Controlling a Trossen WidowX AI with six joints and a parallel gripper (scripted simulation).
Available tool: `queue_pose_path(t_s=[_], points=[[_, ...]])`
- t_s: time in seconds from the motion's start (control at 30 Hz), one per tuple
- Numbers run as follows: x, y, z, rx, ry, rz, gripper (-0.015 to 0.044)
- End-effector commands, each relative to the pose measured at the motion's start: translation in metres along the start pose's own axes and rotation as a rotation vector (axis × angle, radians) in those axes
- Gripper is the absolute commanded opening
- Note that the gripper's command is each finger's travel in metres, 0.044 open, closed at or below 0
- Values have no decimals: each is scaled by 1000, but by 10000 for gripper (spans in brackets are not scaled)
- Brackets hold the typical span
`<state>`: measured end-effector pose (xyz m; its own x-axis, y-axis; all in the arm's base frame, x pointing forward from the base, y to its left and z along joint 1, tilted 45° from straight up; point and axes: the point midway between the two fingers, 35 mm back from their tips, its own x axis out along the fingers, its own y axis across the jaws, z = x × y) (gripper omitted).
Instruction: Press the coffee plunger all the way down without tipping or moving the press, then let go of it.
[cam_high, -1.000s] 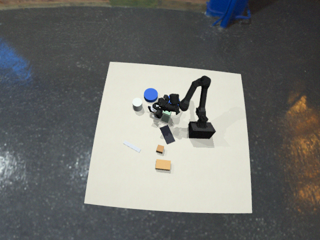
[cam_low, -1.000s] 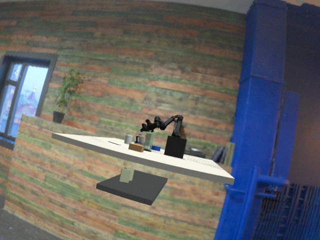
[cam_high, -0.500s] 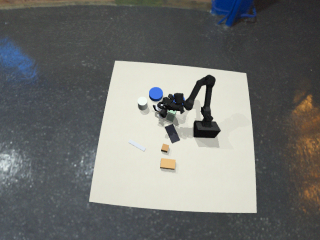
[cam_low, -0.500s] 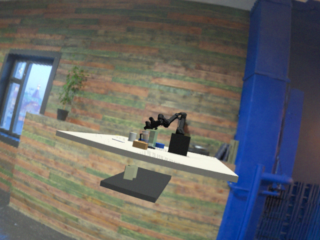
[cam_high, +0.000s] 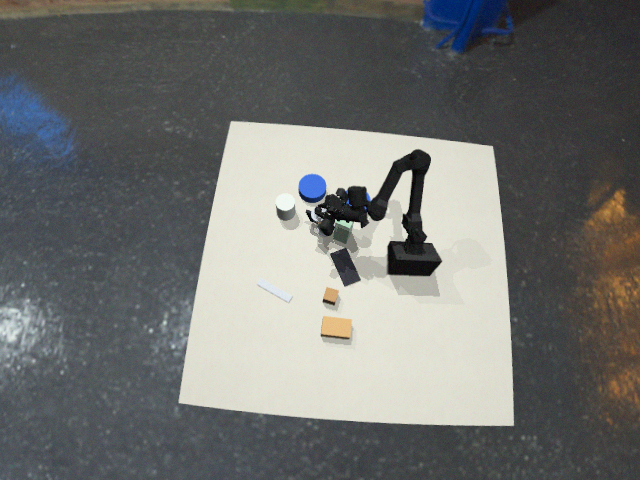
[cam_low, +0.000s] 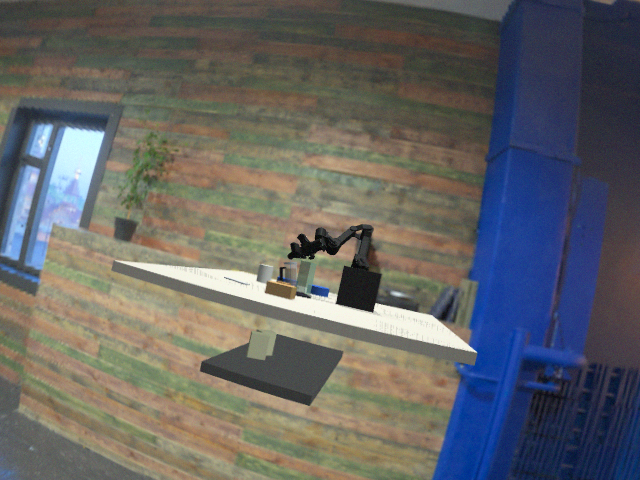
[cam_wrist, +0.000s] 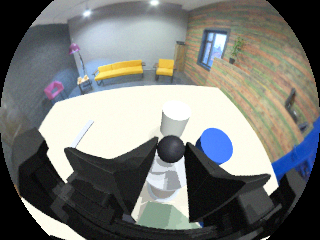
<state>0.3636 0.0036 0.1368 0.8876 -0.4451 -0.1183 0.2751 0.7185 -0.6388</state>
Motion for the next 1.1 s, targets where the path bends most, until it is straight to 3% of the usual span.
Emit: queue_pose_path(t_s=[0.0,0.5,0.9,1.07], points=[[2,0,-4,-11,14,-4,119],[1,0,0,-1,2,-1,119],[1,0,0,-1,2,-1,434],[-4,1,4,-1,4,0,440]])
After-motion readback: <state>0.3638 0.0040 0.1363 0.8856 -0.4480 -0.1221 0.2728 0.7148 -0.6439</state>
